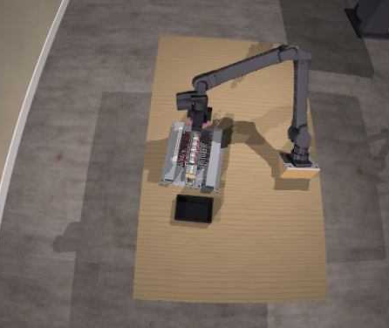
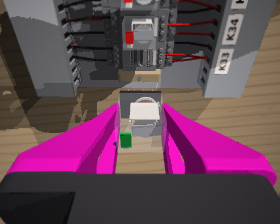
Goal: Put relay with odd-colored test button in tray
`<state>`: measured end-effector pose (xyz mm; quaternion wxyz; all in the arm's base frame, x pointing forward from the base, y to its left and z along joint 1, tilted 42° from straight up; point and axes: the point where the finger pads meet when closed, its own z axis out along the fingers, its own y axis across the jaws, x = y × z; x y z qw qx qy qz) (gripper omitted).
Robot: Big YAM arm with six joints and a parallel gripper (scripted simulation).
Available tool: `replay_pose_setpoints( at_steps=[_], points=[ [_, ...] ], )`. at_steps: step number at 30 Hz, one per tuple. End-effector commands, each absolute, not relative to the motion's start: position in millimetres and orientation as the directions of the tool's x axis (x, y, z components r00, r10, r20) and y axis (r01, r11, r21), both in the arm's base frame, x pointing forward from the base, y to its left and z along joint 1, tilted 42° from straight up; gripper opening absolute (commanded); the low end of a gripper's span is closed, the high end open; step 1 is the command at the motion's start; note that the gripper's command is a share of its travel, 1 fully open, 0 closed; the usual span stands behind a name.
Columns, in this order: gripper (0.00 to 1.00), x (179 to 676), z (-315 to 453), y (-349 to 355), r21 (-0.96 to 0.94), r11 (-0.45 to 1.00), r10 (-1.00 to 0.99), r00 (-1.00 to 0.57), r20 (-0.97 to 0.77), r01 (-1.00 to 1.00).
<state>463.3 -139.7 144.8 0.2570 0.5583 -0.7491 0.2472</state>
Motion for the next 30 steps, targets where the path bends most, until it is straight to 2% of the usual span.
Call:
replay_pose_setpoints(
  at_steps=[1, 30],
  points=[
    [0.0, 473.7, 156.1, -139.1, -0.109, 0.256, -0.711, -0.263, 0.653, -0.961],
    [0.0, 476.0, 121.1, -102.2, -0.097, 0.239, -0.716, -0.243, 0.655, -0.966]
  ],
)
